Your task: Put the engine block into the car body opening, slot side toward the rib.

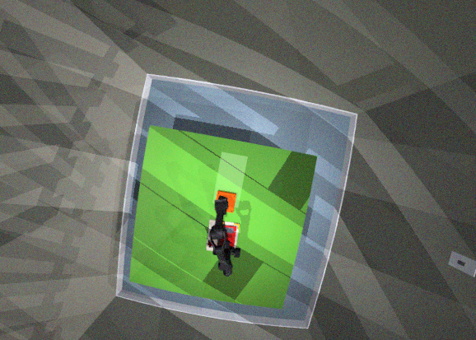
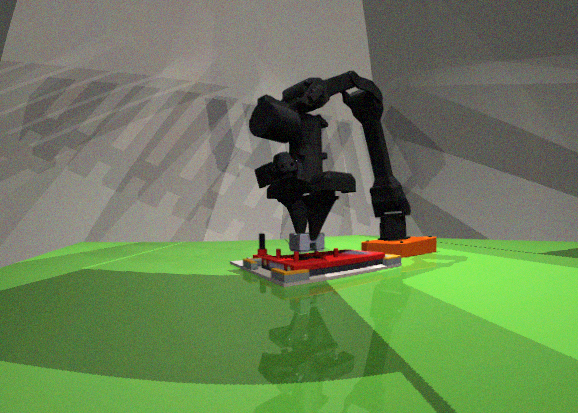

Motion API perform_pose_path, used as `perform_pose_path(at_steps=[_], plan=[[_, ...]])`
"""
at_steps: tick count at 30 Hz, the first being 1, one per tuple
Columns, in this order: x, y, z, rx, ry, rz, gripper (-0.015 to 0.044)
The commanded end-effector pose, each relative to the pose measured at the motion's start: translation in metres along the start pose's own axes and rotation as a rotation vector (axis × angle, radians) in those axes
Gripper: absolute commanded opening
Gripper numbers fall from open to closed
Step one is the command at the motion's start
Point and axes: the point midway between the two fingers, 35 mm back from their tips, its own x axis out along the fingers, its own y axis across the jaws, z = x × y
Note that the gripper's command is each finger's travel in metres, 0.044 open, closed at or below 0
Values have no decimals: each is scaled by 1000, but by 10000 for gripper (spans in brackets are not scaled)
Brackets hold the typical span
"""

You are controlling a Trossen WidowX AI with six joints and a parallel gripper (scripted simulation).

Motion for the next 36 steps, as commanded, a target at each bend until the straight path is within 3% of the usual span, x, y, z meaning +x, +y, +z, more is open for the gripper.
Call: perform_pose_path(at_steps=[1,36], plan=[[2,0,0,0,2,2,158],[5,0,0,-4,2,2,158]])
